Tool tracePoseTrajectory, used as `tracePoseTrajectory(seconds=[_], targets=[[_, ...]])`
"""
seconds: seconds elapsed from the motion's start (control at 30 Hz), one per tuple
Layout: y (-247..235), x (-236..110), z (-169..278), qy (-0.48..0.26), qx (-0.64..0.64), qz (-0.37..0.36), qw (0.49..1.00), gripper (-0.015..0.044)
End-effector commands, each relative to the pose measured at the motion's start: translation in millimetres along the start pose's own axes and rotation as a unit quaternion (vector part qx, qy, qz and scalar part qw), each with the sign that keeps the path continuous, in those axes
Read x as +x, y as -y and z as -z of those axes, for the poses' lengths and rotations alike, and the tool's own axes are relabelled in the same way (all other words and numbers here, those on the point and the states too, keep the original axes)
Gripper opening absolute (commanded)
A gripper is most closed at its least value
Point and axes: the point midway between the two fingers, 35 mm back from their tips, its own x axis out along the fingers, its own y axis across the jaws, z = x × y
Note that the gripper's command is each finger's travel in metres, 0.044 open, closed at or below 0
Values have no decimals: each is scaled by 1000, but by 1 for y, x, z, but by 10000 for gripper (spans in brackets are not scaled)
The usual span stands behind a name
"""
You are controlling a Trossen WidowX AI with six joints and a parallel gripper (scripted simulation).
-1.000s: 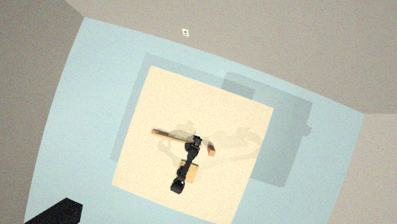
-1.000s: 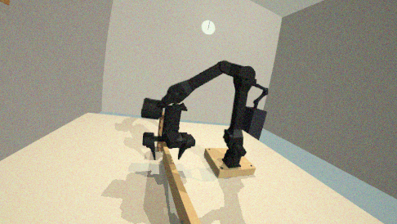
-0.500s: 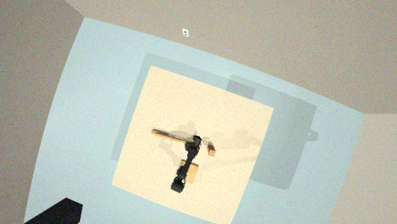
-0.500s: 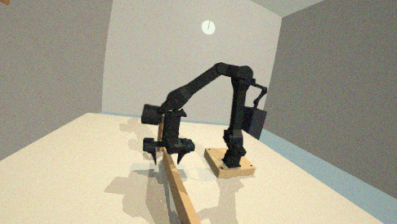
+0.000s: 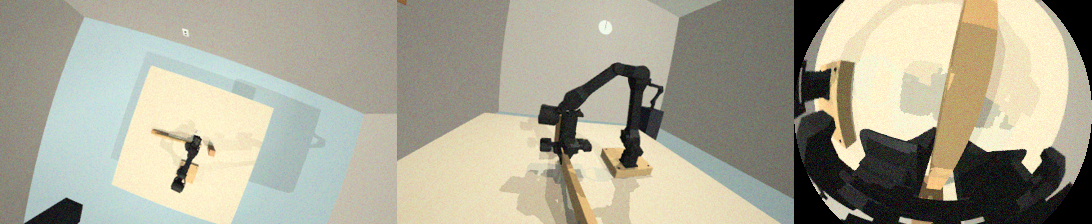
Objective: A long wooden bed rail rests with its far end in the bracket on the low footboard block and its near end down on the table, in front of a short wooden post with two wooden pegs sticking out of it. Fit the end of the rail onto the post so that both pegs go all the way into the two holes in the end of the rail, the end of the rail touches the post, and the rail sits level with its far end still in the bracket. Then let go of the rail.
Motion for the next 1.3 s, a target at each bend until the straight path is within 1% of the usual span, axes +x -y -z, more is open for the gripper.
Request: tracePoseTrajectory(seconds=[0.0,0.1,0.5,1.27], targets=[[1,0,-1,2,1,1,1000,20],[1,0,-1,2,1,1,1000,0],[1,0,-1,2,1,1,1000,0],[2,-11,0,2,1,1,1000,0]])
